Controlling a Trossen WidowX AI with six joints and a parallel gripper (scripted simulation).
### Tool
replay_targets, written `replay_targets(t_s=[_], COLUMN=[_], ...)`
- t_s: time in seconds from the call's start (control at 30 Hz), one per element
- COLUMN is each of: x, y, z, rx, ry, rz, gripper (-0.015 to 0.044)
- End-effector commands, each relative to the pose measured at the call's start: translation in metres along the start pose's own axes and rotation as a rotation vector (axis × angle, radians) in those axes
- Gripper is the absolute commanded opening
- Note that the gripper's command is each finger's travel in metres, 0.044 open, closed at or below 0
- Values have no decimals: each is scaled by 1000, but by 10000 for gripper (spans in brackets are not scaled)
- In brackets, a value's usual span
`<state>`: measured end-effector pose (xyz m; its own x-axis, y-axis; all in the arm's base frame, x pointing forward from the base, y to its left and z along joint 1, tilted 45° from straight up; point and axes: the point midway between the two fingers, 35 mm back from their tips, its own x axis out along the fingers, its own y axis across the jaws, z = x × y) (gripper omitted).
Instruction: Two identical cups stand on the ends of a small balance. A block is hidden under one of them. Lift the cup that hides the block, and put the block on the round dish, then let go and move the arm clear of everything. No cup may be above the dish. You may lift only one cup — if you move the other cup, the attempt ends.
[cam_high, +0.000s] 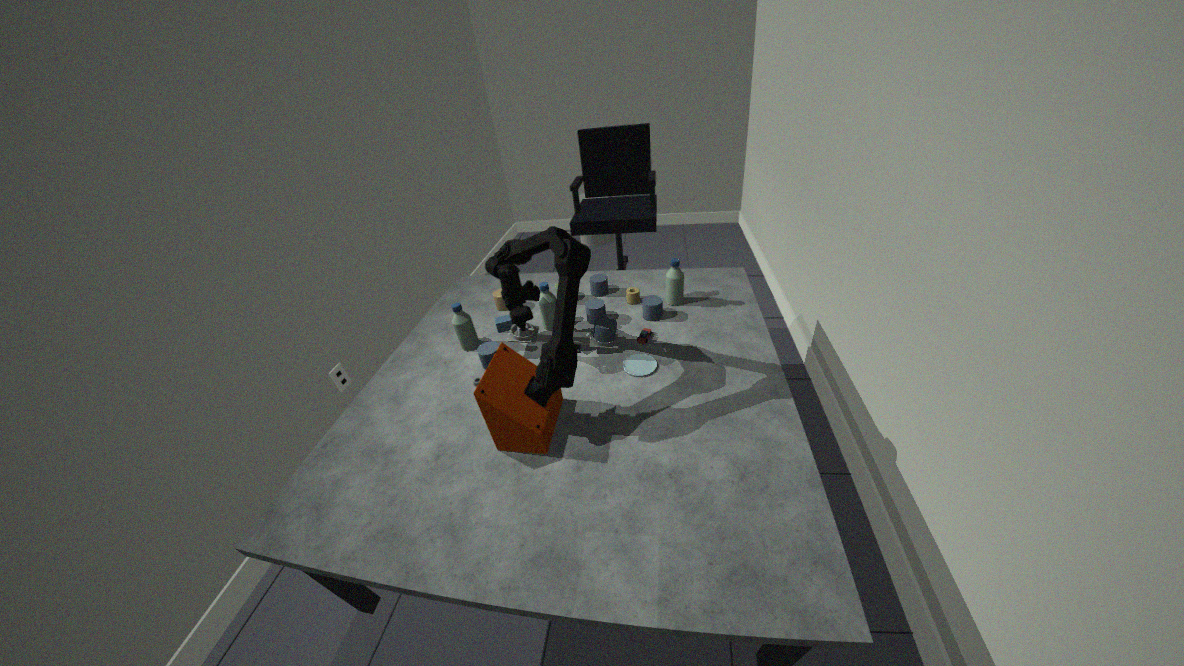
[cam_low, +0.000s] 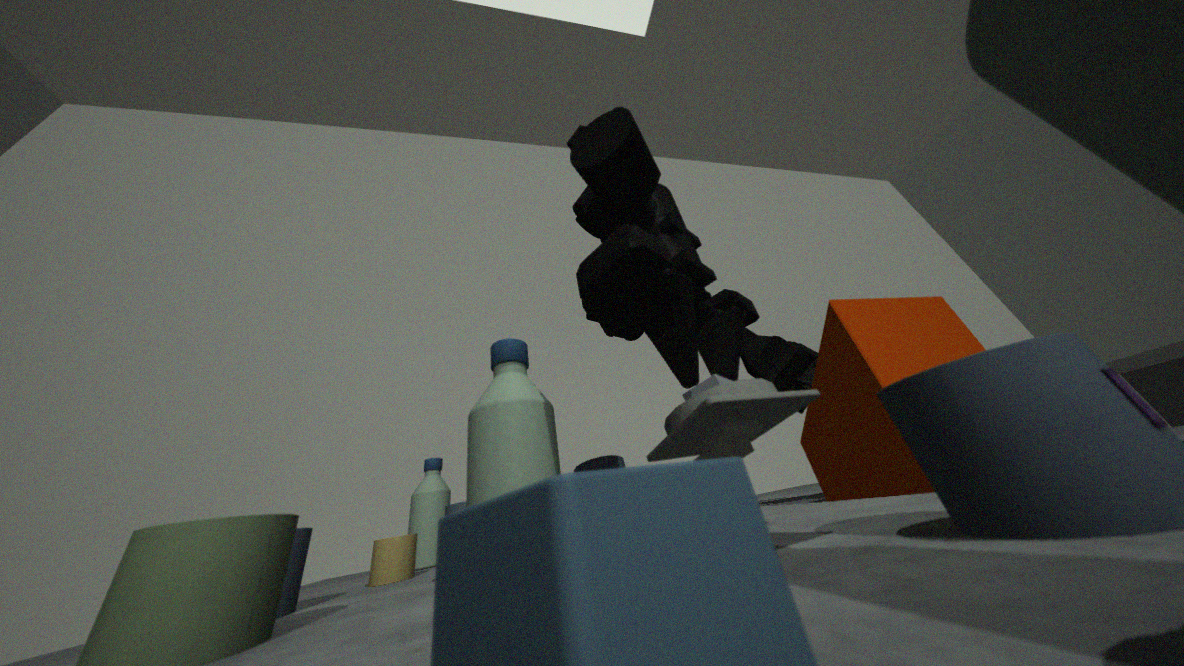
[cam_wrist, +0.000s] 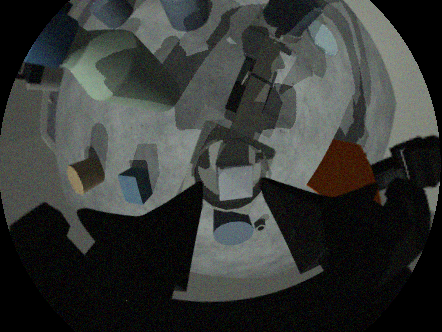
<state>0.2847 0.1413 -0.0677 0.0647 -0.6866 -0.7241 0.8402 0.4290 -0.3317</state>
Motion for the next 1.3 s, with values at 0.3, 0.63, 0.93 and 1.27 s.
replay_targets(t_s=[0.3,0.63,0.93,1.27], x=[18,18,-7,-64], y=[-2,-2,1,1], z=[1,1,0,0], rx=[-8,-8,-8,-9], ry=[-7,-7,-4,-2], rz=[-4,-4,-3,-3], gripper=[234,128,0,0])
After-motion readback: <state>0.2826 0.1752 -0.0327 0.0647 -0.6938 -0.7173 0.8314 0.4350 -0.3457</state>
